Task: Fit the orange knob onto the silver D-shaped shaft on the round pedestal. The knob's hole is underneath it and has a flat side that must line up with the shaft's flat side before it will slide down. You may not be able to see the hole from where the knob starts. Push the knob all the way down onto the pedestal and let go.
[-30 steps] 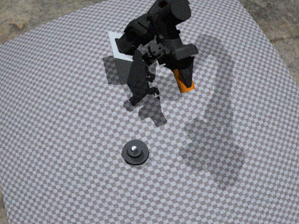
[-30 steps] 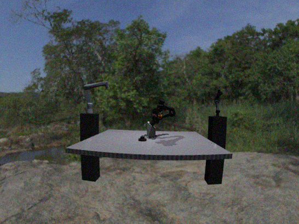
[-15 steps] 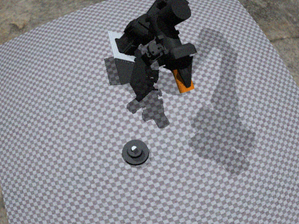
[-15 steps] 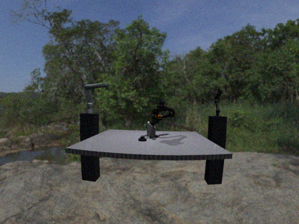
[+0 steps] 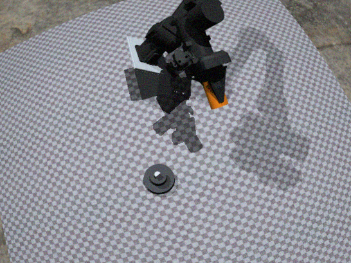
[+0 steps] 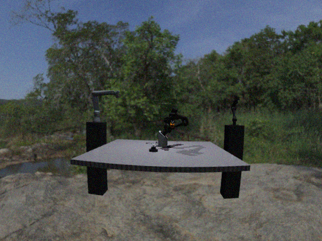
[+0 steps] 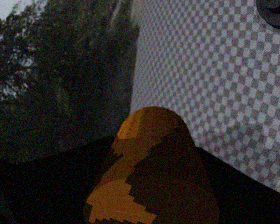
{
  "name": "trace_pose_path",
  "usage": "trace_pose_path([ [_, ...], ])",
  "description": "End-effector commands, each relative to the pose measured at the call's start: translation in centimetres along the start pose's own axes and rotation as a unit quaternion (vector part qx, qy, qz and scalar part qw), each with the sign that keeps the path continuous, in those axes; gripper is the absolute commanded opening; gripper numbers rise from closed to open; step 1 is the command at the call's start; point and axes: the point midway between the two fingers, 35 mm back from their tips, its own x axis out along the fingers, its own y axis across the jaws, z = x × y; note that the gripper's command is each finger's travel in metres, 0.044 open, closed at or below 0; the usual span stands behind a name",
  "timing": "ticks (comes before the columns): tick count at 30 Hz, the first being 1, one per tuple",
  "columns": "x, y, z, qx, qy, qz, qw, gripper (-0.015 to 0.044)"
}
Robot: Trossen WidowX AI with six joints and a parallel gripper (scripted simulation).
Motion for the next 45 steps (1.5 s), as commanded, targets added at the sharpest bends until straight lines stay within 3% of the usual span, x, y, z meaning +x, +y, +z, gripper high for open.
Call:
trace_pose_path([
  [1, 0.0, 0.1, -0.1, -0.004, 0.001, 0.001, 1.000, 0.0000],
  [13, 0.6, -0.4, -0.1, -0.005, -0.001, -0.023, 1.000, 0.0000],
  [45, 4.3, -3.2, -0.1, -0.003, -0.008, -0.295, 0.956, 0.0000],
])
